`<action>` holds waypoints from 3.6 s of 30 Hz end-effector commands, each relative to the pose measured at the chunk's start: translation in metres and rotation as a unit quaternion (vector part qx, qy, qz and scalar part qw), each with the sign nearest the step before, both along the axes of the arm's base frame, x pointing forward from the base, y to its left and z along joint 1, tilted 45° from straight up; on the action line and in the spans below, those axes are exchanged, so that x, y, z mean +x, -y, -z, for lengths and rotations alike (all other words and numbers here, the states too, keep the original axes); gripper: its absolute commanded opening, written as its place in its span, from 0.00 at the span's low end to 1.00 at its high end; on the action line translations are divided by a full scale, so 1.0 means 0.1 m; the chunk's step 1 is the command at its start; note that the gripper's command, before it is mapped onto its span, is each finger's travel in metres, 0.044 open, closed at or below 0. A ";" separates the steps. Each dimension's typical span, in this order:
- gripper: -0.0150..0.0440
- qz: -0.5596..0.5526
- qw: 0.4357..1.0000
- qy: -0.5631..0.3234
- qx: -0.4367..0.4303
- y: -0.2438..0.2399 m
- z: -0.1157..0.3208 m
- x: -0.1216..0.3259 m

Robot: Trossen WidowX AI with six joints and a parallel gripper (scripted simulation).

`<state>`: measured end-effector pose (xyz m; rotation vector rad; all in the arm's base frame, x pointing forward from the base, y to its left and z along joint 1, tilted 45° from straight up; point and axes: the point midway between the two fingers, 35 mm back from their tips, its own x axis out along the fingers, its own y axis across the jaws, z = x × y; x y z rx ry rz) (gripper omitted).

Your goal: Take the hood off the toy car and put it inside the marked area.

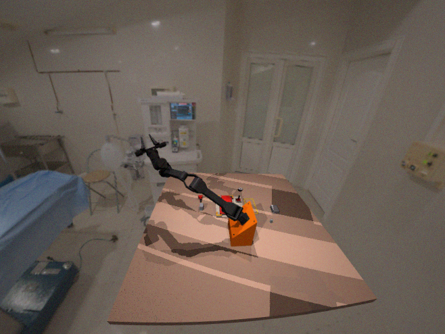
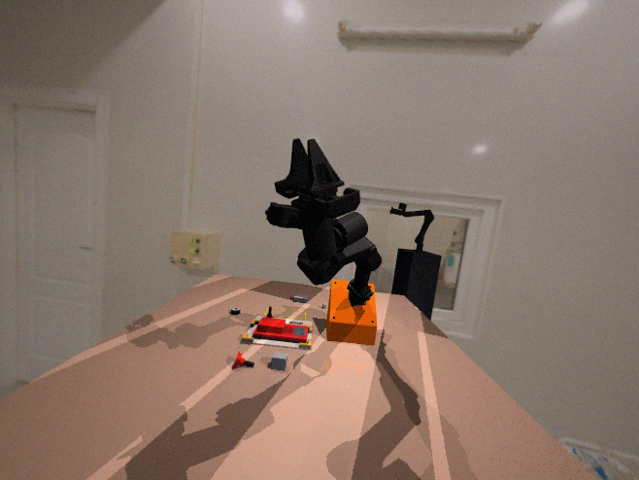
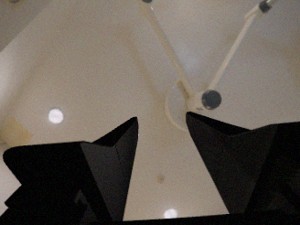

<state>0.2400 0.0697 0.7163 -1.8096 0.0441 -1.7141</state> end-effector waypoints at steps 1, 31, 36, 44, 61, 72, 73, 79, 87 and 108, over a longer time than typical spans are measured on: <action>0.67 0.004 1.000 -0.003 -0.003 -0.01 0.00 0.01; 1.00 0.483 0.433 -0.377 -0.661 -0.27 2.50 2.91; 1.00 0.465 0.290 -0.350 -0.760 -0.09 3.30 3.11; 1.00 0.379 0.110 -0.252 -0.883 0.25 4.58 3.03; 1.00 0.111 0.072 0.048 -0.990 0.70 6.54 1.46; 1.00 0.074 0.139 0.100 -0.983 0.71 6.71 0.99; 1.00 0.074 0.138 0.100 -0.983 0.71 6.71 0.99; 1.00 0.074 0.138 0.100 -0.983 0.69 6.74 1.00; 1.00 0.074 0.138 0.100 -0.983 0.64 6.79 1.02; 1.00 0.074 0.138 0.100 -0.983 0.51 6.93 1.05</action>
